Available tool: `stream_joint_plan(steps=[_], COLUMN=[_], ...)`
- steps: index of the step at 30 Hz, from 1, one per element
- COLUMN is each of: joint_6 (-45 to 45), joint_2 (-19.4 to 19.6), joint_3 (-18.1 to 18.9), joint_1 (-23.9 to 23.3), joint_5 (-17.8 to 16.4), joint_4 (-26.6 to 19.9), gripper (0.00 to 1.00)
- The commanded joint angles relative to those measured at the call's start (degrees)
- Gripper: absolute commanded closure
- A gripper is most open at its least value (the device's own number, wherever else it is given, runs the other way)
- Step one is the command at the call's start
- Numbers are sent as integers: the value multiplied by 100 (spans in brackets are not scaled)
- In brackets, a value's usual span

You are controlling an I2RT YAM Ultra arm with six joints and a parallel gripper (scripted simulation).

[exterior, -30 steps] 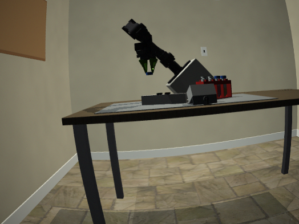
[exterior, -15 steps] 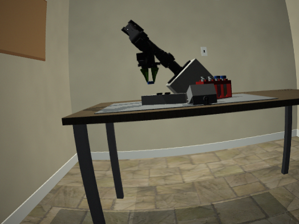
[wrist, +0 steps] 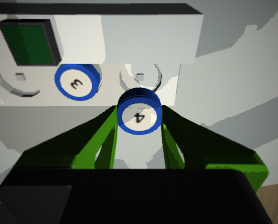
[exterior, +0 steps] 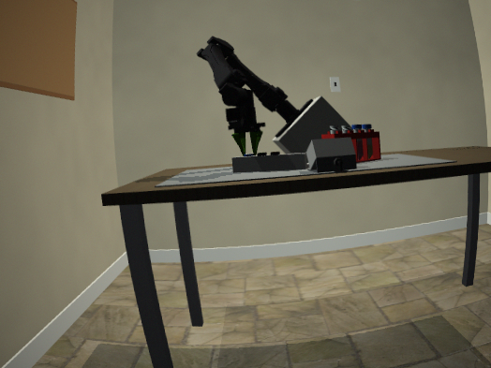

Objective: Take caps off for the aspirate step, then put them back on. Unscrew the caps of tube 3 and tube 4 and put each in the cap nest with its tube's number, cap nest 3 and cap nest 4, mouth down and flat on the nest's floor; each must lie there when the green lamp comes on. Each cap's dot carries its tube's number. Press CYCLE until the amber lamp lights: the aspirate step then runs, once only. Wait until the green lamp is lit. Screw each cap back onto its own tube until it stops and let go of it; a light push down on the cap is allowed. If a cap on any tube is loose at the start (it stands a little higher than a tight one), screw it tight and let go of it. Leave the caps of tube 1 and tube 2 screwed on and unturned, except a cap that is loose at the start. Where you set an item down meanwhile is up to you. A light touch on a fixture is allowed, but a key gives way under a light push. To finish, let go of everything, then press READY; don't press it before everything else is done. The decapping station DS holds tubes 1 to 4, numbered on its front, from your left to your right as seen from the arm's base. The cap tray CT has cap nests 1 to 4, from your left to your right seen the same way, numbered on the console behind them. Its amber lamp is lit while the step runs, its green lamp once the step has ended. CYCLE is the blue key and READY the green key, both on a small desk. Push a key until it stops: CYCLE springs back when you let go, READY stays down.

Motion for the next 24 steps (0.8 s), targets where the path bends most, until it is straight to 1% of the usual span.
stream_joint_plan(steps=[1, 2, 24], joint_6=[-376, -421, -435], joint_2=[158, 201, 208], joint_3=[-89, -105, -95], joint_1=[-140, -178, -190], joint_5=[-78, -91, -95], joint_4=[678, 765, 771], gripper=[100, 100, 100])
